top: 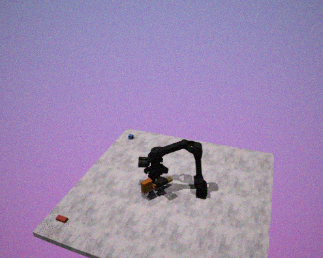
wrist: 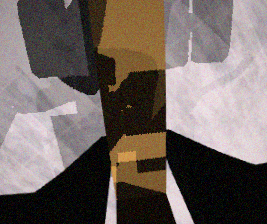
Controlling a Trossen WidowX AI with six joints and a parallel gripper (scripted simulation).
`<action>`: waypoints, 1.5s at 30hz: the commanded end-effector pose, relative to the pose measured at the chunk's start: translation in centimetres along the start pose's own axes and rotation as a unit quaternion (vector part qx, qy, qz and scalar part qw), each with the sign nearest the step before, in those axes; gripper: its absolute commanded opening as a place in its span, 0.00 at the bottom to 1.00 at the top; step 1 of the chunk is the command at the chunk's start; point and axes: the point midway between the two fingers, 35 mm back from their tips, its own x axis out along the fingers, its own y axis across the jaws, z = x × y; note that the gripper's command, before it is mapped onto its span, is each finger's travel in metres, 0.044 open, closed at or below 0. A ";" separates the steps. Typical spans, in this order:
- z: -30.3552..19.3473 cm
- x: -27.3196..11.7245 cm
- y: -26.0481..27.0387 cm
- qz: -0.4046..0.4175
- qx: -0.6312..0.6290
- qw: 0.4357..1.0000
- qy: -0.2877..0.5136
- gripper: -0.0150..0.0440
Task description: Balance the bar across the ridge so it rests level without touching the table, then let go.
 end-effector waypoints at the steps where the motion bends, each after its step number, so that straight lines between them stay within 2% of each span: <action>1: 0.0 0.0 0.0 0.000 0.000 1.000 0.000 0.25; 2: 0.0 0.0 0.0 0.000 0.000 1.000 0.000 0.25; 8: 0.0 0.0 0.0 0.000 0.000 1.000 0.000 0.52; 9: 0.0 0.0 0.0 0.000 0.000 1.000 0.000 0.54; 45: 0.0 0.0 0.0 0.000 0.000 1.000 0.000 0.55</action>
